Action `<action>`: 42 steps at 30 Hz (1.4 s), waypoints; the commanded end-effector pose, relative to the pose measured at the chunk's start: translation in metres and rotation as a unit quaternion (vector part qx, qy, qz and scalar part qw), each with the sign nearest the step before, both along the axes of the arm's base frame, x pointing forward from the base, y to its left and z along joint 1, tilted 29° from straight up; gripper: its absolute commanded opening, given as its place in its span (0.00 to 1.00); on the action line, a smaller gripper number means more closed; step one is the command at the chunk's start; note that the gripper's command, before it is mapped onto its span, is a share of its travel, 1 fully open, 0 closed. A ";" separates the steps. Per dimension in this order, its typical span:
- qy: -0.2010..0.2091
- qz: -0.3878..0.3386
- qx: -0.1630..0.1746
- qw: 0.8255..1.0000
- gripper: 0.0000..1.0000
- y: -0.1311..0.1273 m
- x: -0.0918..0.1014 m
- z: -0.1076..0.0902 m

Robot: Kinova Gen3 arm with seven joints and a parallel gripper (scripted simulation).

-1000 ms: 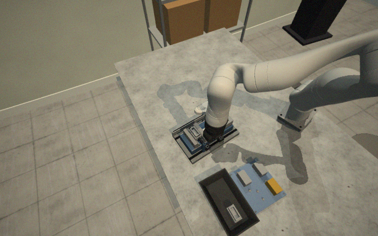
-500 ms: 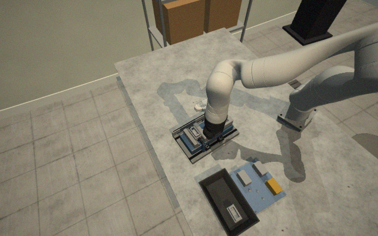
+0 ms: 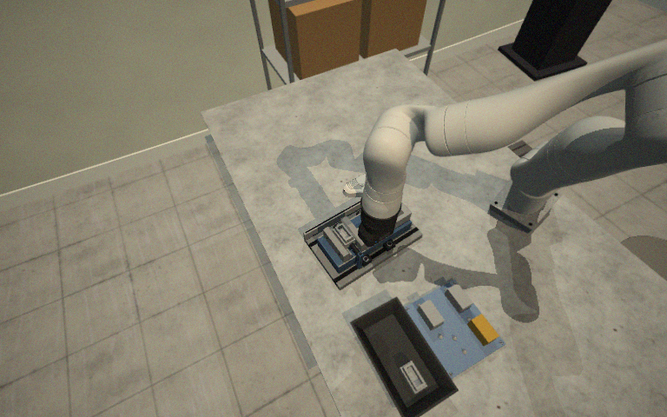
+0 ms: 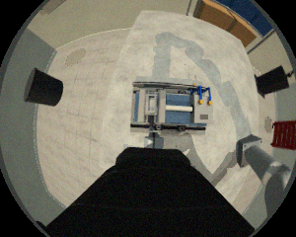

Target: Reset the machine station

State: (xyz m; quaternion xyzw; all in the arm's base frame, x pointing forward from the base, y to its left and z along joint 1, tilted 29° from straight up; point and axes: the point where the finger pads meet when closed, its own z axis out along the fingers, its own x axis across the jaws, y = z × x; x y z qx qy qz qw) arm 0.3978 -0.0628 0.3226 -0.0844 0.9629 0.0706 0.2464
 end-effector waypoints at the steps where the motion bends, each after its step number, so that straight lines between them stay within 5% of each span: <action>1: 0.000 0.000 0.000 1.000 0.00 0.000 0.000 0.000; 15: 0.001 0.000 0.000 1.000 0.00 -0.004 0.001 0.000; 24: 0.005 -0.001 0.000 1.000 0.00 -0.066 0.021 -0.005; 29: 0.002 -0.001 0.000 1.000 0.00 -0.078 0.024 -0.004; 30: 0.002 -0.001 0.000 1.000 1.00 -0.078 0.024 -0.004; 42: 0.002 -0.001 0.000 1.000 1.00 -0.078 0.024 -0.004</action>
